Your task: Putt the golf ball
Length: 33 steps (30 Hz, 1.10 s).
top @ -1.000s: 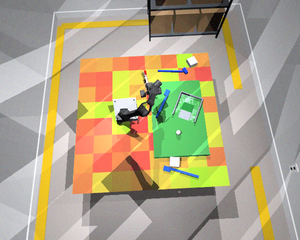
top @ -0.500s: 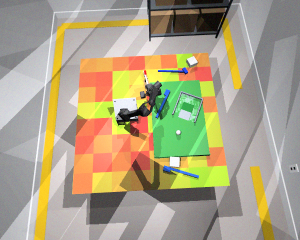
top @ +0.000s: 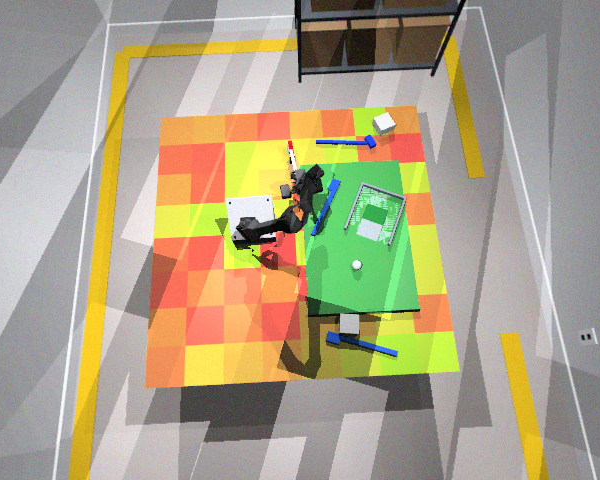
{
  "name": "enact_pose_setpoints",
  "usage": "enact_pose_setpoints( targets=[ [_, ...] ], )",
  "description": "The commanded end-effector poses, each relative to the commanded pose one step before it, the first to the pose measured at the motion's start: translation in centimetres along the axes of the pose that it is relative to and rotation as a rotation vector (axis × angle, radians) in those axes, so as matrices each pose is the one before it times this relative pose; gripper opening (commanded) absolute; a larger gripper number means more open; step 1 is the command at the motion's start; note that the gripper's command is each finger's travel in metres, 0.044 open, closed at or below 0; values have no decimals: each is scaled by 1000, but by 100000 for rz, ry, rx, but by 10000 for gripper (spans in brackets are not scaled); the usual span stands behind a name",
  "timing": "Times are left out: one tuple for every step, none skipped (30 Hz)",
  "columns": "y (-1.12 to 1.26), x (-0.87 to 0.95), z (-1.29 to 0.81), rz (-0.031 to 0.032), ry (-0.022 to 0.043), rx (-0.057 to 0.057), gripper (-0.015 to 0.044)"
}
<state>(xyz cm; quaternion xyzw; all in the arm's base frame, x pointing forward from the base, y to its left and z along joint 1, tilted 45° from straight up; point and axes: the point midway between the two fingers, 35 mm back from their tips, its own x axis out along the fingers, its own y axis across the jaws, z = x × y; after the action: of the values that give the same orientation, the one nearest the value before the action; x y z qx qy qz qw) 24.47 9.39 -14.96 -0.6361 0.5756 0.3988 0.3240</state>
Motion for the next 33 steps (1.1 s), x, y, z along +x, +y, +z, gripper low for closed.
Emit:
enact_pose_setpoints(
  targets=[
    [426, 589, -234, 1139, 1135, -1015, 440],
    [0, 0, 0, 0, 0, 0, 440],
    [0, 0, 0, 0, 0, 0, 440],
    [0, 0, 0, 0, 0, 0, 440],
    [0, 0, 0, 0, 0, 0, 440],
    [0, 0, 0, 0, 0, 0, 440],
    [0, 0, 0, 0, 0, 0, 440],
    [0, 0, 0, 0, 0, 0, 440],
    [-224, -283, 112, -532, -828, 857, 414],
    [0, 0, 0, 0, 0, 0, 387],
    [0, 0, 0, 0, 0, 0, 361],
    [0, 0, 0, 0, 0, 0, 335],
    [0, 0, 0, 0, 0, 0, 309],
    [0, 0, 0, 0, 0, 0, 282],
    [0, 0, 0, 0, 0, 0, 256],
    [0, 0, 0, 0, 0, 0, 230],
    [0, 0, 0, 0, 0, 0, 204],
    [0, 0, 0, 0, 0, 0, 177],
    [0, 0, 0, 0, 0, 0, 151],
    [0, 0, 0, 0, 0, 0, 125],
    [0, 0, 0, 0, 0, 0, 99],
    [0, 0, 0, 0, 0, 0, 72],
    [0, 0, 0, 0, 0, 0, 46],
    [0, 0, 0, 0, 0, 0, 20],
    [0, 0, 0, 0, 0, 0, 13],
    [0, 0, 0, 0, 0, 0, 7],
    [0, 0, 0, 0, 0, 0, 0],
    [0, 0, 0, 0, 0, 0, 0],
    [0, 0, 0, 0, 0, 0, 0],
    [0, 0, 0, 0, 0, 0, 0],
    [-24, -122, 47, -2, -21, -4, 0],
    [-42, -228, 87, -3, -38, -8, 0],
    [-59, -340, 128, -3, -55, -11, 0]
  ],
)
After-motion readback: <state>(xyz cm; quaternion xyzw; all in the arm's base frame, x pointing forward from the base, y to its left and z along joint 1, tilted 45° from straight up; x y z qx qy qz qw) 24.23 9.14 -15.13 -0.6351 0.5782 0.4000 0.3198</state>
